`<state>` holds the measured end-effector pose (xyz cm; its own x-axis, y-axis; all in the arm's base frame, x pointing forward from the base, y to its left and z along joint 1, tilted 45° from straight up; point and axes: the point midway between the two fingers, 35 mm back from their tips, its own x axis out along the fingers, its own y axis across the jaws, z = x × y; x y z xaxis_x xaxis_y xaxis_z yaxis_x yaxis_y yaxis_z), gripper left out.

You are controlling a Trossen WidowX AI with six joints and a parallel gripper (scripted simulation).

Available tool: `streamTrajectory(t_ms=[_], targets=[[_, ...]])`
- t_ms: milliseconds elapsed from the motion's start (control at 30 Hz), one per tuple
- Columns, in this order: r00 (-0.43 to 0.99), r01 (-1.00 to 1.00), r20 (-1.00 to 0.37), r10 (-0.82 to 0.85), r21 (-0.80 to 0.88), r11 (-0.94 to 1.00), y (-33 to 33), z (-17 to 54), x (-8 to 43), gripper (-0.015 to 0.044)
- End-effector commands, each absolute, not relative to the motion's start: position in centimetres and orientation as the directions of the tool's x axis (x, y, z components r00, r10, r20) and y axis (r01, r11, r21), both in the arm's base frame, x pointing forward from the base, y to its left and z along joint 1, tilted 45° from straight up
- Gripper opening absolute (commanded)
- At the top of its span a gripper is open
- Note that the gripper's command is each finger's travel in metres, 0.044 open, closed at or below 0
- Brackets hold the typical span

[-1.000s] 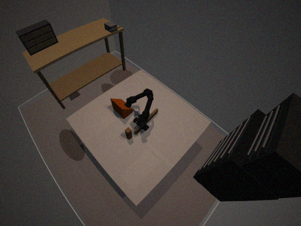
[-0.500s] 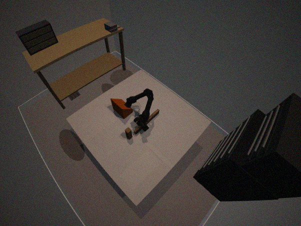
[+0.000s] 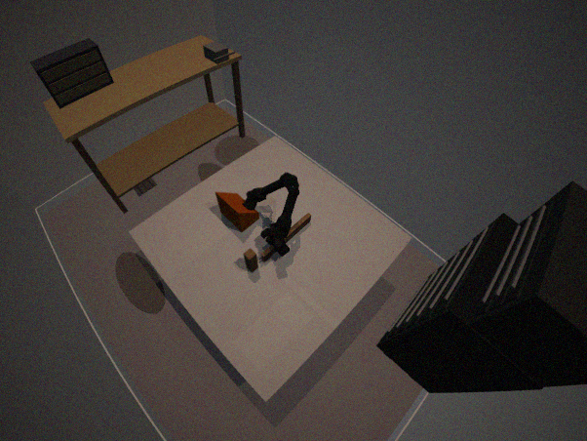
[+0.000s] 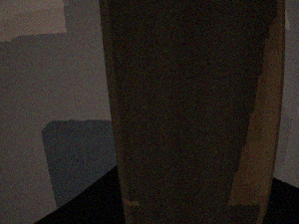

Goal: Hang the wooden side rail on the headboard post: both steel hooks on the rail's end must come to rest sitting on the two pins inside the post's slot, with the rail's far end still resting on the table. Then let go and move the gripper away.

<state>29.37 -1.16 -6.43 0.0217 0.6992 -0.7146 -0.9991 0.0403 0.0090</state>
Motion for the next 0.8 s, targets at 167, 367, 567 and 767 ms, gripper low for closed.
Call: streamTrajectory(t_ms=[167, 367, 567, 767], targets=[[0.02, -0.998, -0.712, 0.702, 0.028, 0.056, -1.13, -6.39, 28.72, 0.0], [0.02, -0.998, -0.712, 0.702, 0.028, 0.056, -1.13, -6.4, 28.46, 0.0], [0.019, -0.998, -0.712, 0.702, 0.028, 0.056, -1.12, -6.4, 28.21, 0.0], [0.024, -0.998, -0.711, 0.703, 0.022, 0.057, -1.17, -6.45, 28.52, 0.0]])
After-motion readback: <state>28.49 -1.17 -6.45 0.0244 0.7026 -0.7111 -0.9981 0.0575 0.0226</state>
